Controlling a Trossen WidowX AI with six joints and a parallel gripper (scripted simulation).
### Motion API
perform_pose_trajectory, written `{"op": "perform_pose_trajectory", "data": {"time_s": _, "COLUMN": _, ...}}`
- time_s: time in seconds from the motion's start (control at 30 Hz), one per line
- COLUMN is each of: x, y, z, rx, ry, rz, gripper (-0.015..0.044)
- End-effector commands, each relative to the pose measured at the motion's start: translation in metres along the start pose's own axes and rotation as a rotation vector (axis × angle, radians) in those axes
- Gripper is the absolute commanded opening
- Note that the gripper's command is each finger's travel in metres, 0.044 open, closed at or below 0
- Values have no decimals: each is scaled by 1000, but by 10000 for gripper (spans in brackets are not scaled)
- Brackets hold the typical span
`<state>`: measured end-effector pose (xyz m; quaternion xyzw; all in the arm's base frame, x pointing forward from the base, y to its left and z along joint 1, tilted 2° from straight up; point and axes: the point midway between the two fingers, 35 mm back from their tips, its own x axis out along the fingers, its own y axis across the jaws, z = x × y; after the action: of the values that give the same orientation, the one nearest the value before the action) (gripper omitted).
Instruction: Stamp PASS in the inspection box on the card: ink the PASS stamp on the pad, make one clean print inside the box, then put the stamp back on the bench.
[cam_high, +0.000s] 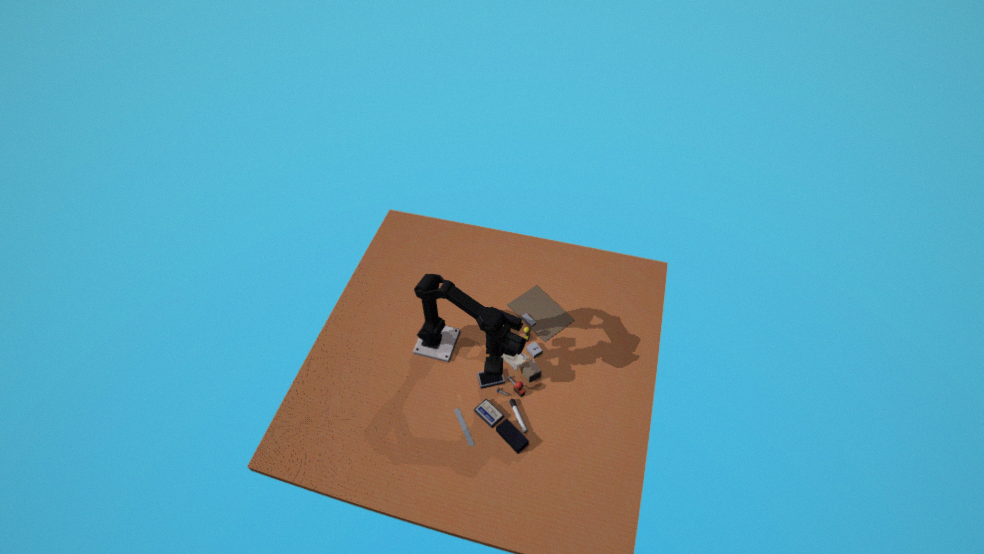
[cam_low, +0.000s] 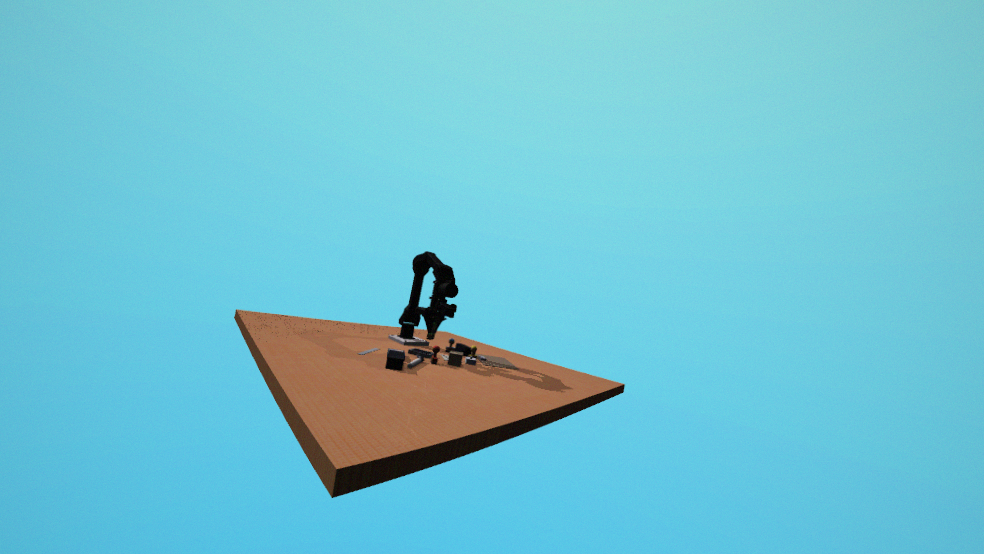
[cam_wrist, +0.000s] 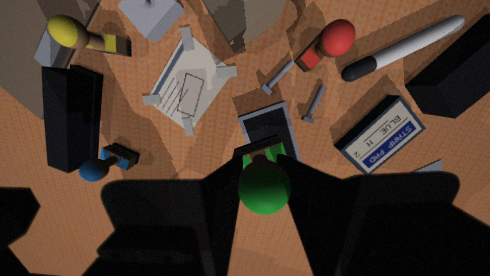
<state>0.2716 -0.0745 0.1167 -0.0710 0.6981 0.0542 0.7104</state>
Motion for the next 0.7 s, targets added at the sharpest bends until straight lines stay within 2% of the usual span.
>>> {"op": "perform_pose_trajectory", "data": {"time_s": 0.0, "x": -2, "y": 12, "z": 11, "rx": -134, "ry": -4, "rz": 0, "gripper": 0}}
{"op": "perform_pose_trajectory", "data": {"time_s": 0.67, "x": -1, "y": 82, "z": 46, "rx": -810, "ry": 3, "rz": 5, "gripper": 0}}
